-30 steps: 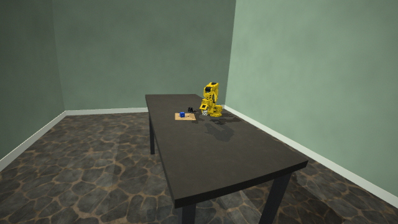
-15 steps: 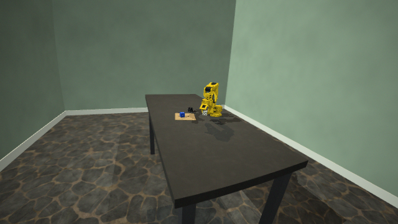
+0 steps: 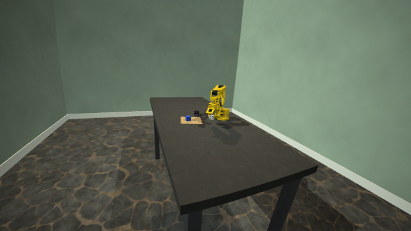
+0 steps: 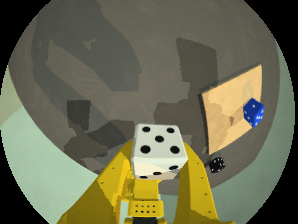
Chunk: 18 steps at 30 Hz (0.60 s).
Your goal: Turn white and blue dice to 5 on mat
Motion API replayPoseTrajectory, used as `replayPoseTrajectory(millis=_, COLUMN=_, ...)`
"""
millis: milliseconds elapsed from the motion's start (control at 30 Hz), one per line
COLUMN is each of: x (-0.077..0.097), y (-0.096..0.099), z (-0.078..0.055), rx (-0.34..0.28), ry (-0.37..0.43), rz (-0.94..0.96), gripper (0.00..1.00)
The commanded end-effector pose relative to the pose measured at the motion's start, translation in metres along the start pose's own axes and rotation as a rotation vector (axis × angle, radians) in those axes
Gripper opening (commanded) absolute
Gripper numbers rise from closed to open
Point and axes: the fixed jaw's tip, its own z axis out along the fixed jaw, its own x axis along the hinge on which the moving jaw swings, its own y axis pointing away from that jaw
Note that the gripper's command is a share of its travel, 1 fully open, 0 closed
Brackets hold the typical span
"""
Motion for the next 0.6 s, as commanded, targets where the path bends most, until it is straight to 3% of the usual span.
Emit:
replayPoseTrajectory(millis=0, x=-0.0034, y=0.0016, z=-0.0034, rx=-0.003, ry=-0.037, rz=-0.002, gripper=0.0)
replayPoseTrajectory(millis=567, x=-0.0036, y=0.0016, z=0.0026, rx=-0.003, ry=-0.037, rz=-0.002, gripper=0.0)
